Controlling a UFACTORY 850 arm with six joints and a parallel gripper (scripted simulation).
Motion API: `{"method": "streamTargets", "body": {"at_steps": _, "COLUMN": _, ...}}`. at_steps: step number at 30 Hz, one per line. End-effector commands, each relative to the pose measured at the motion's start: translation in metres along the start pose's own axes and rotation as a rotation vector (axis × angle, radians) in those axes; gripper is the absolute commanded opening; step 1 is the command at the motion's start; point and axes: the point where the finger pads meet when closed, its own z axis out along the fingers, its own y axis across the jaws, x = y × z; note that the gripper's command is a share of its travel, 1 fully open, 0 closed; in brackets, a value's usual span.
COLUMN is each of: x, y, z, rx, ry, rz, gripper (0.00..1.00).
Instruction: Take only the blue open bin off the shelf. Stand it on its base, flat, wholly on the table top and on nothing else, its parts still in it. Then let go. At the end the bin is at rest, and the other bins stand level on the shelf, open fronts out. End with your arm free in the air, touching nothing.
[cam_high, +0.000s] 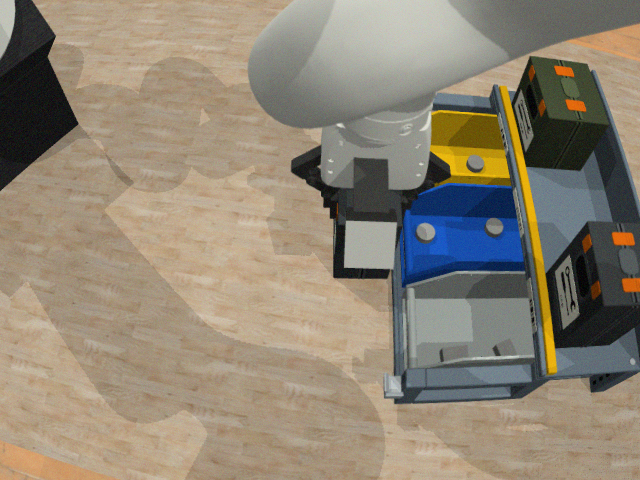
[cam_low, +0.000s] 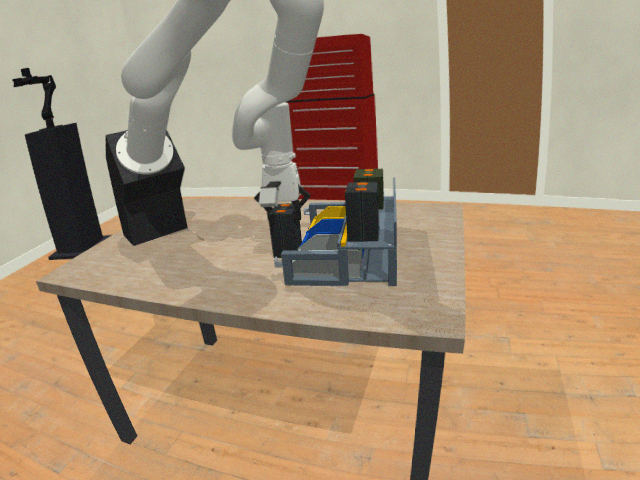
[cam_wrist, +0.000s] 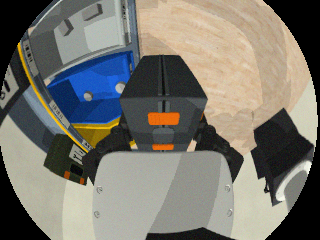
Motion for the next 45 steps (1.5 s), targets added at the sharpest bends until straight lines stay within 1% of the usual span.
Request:
{"method": "streamTargets", "body": {"at_steps": 1, "x": 0.0, "y": 0.0, "z": 0.0, "rx": 0.001, "ry": 0.0, "rz": 0.0, "gripper": 0.0}}
{"method": "streamTargets", "body": {"at_steps": 9, "x": 0.0, "y": 0.0, "z": 0.0, "rx": 0.001, "ry": 0.0, "rz": 0.0, "gripper": 0.0}}
{"method": "streamTargets", "body": {"at_steps": 14, "x": 0.0, "y": 0.0, "z": -0.01, "rx": 0.001, "ry": 0.0, "rz": 0.0, "gripper": 0.0}}
{"method": "streamTargets", "body": {"at_steps": 26, "x": 0.0, "y": 0.0, "z": -0.01, "rx": 0.001, "ry": 0.0, "rz": 0.0, "gripper": 0.0}}
{"method": "streamTargets", "body": {"at_steps": 31, "x": 0.0, "y": 0.0, "z": -0.025, "rx": 0.001, "ry": 0.0, "rz": 0.0, "gripper": 0.0}}
{"method": "streamTargets", "body": {"at_steps": 45, "x": 0.0, "y": 0.0, "z": -0.024, "rx": 0.001, "ry": 0.0, "rz": 0.0, "gripper": 0.0}}
